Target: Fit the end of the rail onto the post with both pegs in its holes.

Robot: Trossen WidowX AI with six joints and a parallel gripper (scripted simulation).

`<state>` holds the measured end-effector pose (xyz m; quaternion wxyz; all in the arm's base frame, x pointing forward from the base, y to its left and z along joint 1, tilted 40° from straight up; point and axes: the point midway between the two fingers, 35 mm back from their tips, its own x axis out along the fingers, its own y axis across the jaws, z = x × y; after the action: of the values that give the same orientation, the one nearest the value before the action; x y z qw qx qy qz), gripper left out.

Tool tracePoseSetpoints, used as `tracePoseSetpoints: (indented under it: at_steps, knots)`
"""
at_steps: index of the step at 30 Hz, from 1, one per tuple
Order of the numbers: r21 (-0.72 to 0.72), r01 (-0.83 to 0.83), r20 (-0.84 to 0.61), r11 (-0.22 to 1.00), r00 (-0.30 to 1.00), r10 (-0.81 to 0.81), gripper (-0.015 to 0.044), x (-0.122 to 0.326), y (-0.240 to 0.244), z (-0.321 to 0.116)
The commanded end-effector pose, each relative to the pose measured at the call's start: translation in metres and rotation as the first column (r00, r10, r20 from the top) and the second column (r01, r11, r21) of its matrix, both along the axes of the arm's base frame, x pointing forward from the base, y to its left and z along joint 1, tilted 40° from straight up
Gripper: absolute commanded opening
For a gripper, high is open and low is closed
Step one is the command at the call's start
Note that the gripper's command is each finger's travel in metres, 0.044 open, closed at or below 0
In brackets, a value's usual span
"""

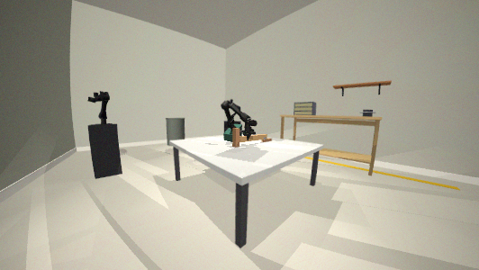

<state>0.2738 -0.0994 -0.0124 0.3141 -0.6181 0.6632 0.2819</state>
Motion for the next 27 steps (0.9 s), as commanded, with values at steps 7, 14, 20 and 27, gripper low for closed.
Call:
tracePoseSetpoints:
  at_steps: [7, 14, 20, 27]
  knots:
    - [0.0, -0.004, -0.002, 1.0, 1.0, 0.004, 0.0, 0.0, -0.002, 0.0029]
    - [-0.001, -0.004, -0.002, 1.0, 1.0, 0.004, 0.0, -0.0001, -0.0039, 0.0041]
    - [-0.001, -0.004, -0.002, 1.0, 1.0, 0.004, 0.0, -0.0003, -0.0056, 0.005]
    - [-0.001, -0.004, -0.002, 1.0, 1.0, 0.004, 0.0, -0.0004, -0.0075, 0.0061]
